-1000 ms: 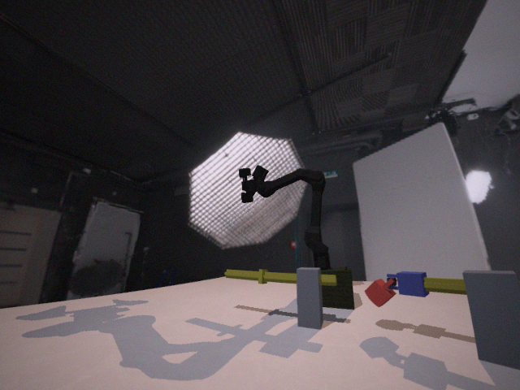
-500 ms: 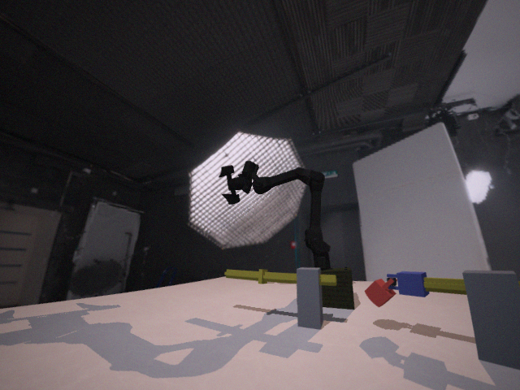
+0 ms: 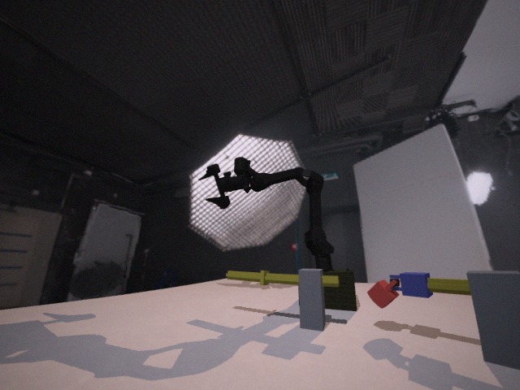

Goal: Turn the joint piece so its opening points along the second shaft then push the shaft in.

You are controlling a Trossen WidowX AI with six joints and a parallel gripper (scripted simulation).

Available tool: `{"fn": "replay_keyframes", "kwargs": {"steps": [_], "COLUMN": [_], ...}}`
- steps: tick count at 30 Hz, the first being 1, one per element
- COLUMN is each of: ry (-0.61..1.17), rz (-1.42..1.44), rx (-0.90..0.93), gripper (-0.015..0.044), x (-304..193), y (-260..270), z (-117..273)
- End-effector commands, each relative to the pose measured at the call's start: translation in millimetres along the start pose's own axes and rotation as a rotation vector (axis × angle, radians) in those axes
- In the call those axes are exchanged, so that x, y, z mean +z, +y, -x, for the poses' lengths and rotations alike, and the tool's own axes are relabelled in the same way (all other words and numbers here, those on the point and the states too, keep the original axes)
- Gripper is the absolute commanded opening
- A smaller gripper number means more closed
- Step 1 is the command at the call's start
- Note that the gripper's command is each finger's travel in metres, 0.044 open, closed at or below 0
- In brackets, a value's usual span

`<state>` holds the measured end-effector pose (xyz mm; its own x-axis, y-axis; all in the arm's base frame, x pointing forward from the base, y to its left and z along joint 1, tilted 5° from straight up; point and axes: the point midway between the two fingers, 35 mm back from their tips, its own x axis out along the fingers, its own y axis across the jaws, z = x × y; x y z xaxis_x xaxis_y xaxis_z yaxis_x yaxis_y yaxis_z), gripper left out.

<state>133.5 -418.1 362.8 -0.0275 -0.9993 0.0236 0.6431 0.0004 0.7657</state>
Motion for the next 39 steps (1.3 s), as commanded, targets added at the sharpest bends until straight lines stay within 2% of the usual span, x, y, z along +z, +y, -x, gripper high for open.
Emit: {"fn": "replay_keyframes", "kwargs": {"steps": [1, 16, 29, 39], "ry": [0.135, 0.567, 0.919, 1.174], "rz": [0.068, 0.331, 0.561, 0.759], "rx": [0.018, 0.109, 0.21, 0.321], "gripper": [0.044, 0.044, 0.044, 0.044], "x": [-44.1, -178.9, -266.6, -310.3], "y": [11.3, 34.4, 34.8, 18.4], "z": [10.5, 87.0, 189.2, 279.2]}}
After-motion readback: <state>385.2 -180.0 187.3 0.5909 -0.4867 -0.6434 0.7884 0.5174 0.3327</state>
